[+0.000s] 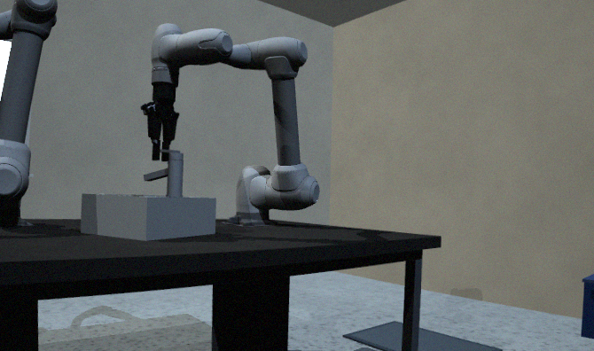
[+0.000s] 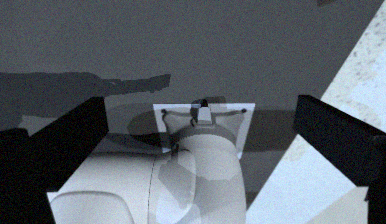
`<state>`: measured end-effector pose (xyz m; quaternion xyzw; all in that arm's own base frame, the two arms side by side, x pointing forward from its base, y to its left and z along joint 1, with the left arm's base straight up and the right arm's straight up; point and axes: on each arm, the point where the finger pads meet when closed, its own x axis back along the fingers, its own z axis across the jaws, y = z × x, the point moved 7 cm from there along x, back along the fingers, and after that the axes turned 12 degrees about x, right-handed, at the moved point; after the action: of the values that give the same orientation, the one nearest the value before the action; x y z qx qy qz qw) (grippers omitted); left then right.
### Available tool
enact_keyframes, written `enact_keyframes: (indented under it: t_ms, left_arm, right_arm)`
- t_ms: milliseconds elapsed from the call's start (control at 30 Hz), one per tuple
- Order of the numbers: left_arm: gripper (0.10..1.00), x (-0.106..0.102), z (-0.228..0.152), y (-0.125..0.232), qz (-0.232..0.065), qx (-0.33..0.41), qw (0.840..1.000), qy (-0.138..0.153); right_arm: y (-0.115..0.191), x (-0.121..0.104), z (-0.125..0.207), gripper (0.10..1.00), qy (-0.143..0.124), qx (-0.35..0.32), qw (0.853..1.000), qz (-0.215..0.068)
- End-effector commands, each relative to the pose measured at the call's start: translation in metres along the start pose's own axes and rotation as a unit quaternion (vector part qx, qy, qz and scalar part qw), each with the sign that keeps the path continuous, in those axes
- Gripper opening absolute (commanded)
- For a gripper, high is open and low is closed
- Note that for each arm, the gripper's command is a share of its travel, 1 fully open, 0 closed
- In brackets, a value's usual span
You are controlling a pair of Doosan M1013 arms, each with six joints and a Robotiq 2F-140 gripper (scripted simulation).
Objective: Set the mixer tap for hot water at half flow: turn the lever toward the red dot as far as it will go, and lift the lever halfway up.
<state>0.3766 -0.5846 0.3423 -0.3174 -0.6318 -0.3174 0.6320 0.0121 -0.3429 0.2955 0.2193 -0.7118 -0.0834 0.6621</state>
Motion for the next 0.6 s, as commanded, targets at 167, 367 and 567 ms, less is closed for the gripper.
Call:
enact_keyframes:
  t_ms: [167,367,567]
  left_arm:
    - [0.099,0.001,0.007,0.002,0.0,-0.051,0.999,-0.001]
    - [0.099,0.001,0.016,0.006,0.0,-0.12,0.993,-0.001]
    - [0.099,0.001,0.026,0.012,0.0,-0.204,0.979,-0.001]
  right_arm:
    - [0.0,0.001,0.0,1.0,0.0,0.0,1.0,0.001]
    - [0.0,0.001,0.0,1.0,0.0,0.0,1.0,0.001]
    - [0.0,0.001,0.0,1.0,0.0,0.0,1.0,0.001]
